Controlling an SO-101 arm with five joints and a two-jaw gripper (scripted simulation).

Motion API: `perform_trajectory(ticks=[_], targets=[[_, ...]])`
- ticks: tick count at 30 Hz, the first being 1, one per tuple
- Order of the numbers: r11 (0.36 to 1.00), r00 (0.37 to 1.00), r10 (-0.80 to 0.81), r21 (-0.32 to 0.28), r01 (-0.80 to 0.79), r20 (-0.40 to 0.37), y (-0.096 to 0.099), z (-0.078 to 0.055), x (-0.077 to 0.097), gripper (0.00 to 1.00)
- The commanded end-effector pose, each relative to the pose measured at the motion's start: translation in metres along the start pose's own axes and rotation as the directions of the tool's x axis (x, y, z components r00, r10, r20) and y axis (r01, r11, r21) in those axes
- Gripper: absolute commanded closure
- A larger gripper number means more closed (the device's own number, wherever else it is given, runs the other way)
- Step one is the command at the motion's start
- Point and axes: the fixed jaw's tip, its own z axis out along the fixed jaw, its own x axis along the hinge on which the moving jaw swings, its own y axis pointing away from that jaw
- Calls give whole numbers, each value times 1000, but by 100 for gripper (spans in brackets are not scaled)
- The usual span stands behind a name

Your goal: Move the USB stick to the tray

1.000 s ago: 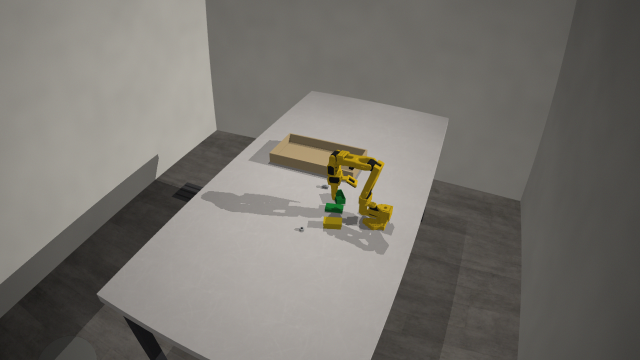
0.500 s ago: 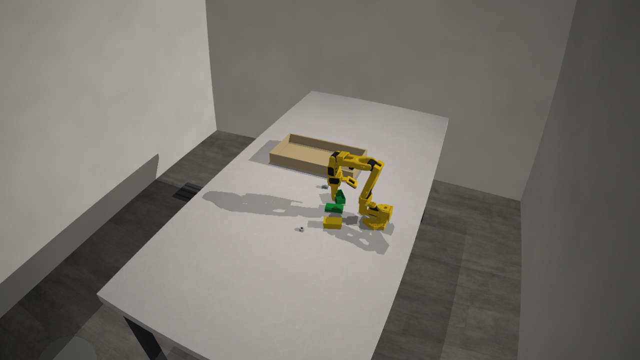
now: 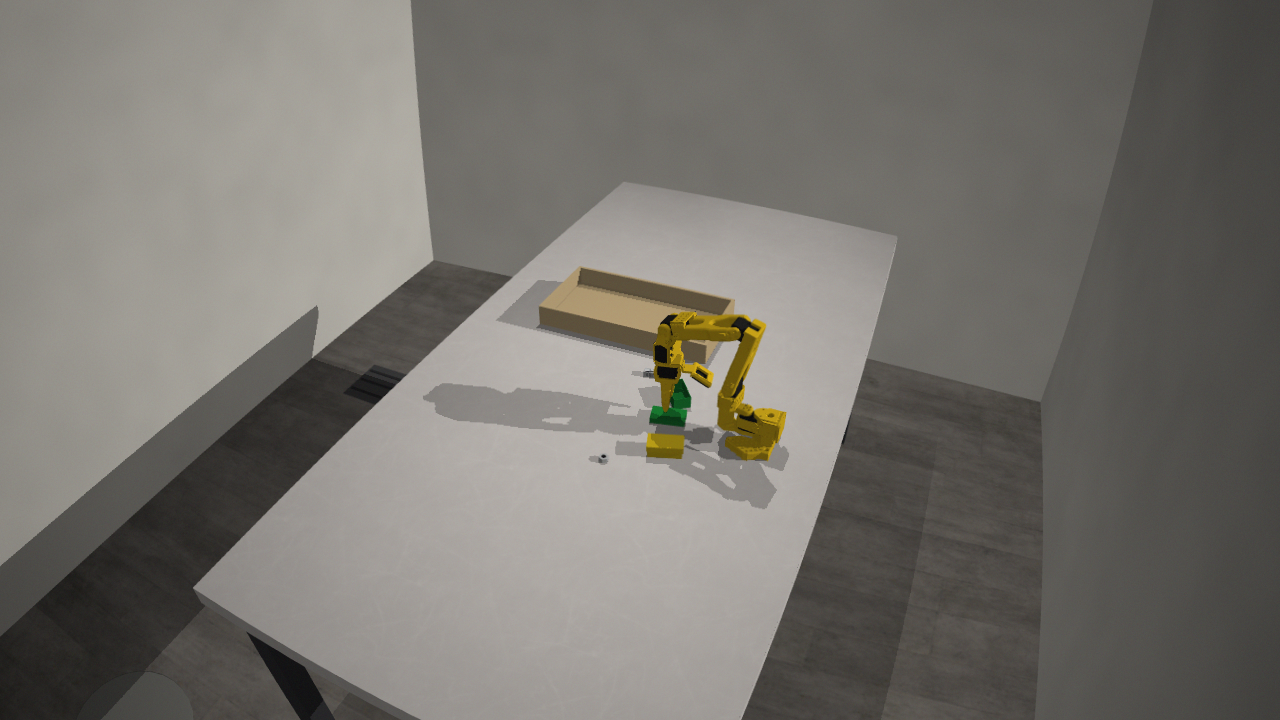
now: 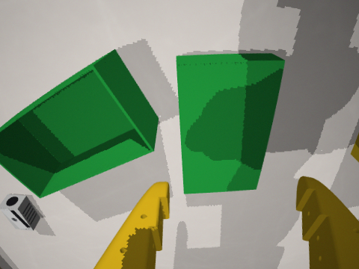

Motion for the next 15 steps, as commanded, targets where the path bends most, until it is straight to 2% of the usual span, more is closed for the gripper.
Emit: perform_trajectory(ticks=[1,5,15], targets=[[1000,999,-21,-9,21,-31,0,6,5,71],[1000,999,-21,-9,21,-31,0,14,4,71],[1000,999,-21,-9,21,-31,-1,25,3,71]])
